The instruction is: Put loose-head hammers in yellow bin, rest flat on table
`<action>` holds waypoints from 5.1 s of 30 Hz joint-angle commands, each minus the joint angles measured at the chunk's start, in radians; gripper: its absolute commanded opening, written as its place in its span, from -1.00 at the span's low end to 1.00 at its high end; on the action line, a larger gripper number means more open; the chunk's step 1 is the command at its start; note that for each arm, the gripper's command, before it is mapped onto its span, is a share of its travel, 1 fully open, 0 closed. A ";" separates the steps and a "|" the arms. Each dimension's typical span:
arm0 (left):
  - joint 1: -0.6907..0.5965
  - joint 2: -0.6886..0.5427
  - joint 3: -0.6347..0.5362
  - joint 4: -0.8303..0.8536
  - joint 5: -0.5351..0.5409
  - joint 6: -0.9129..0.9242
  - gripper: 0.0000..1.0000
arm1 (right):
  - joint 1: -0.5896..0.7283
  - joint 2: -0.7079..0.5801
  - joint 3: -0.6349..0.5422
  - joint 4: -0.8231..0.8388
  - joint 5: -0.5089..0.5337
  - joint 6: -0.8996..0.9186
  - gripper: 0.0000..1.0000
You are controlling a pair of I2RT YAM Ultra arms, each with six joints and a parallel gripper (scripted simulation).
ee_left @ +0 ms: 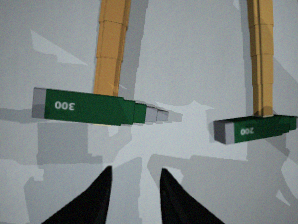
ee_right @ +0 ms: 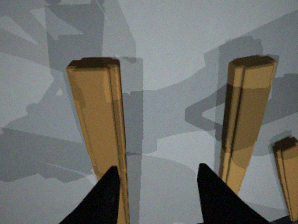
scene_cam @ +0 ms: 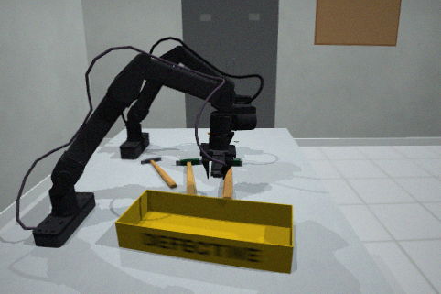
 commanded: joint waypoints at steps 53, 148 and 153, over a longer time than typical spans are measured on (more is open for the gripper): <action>-0.422 -0.708 -0.790 -0.065 -0.211 -2.210 -0.26 | 0.408 -0.380 -0.687 0.389 0.104 -0.102 -0.07; -0.595 -0.766 -1.054 0.348 -0.375 -2.687 -0.74 | 0.404 -0.320 -0.721 0.470 0.095 -0.098 -0.64; -0.595 -0.774 -1.054 0.336 -0.375 -2.686 -1.00 | 0.404 -0.320 -0.721 0.470 0.095 -0.098 -0.64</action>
